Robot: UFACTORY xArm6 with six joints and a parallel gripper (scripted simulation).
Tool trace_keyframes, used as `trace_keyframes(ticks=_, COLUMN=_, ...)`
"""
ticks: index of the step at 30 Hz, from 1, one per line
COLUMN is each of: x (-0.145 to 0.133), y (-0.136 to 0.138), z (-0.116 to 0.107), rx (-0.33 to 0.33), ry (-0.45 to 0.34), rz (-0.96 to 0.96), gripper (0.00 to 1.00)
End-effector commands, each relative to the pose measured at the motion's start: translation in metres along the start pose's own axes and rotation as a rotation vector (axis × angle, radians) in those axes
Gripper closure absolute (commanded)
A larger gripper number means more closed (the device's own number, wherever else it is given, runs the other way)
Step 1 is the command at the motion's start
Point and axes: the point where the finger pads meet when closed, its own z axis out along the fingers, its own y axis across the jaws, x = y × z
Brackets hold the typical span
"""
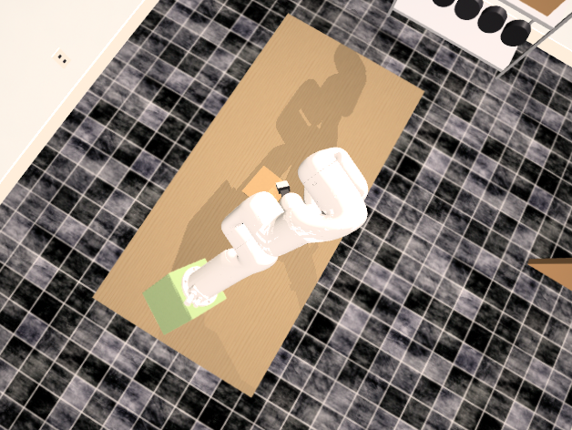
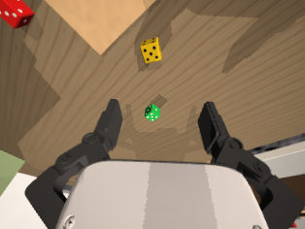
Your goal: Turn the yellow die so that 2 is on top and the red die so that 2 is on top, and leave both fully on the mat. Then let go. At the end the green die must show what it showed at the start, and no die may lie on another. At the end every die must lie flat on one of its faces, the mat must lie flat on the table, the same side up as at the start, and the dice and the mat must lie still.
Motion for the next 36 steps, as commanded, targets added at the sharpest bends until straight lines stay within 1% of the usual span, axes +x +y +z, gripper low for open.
trace_keyframes(ticks=1, x=0.013, y=0.0, z=0.0, rx=-0.001, ry=0.0, rz=0.0, gripper=0.0)
trace_keyframes(ticks=3, x=0.023, y=0.0, z=0.0, rx=-0.001, ry=0.0, rz=0.0, gripper=0.0)
trace_keyframes(ticks=5, x=0.023, y=0.0, z=0.0, rx=-0.001, ry=0.0, rz=0.0, gripper=0.0)
trace_keyframes(ticks=12, x=0.064, y=0.0, z=0.0, rx=-0.001, ry=0.0, rz=0.0, gripper=0.0)
trace_keyframes(ticks=16, x=0.077, y=0.0, z=0.0, rx=-0.001, ry=0.0, rz=0.0, gripper=0.0)
trace_keyframes(ticks=36, x=0.079, y=0.0, z=0.0, rx=-0.001, ry=0.0, rz=0.0, gripper=0.0)
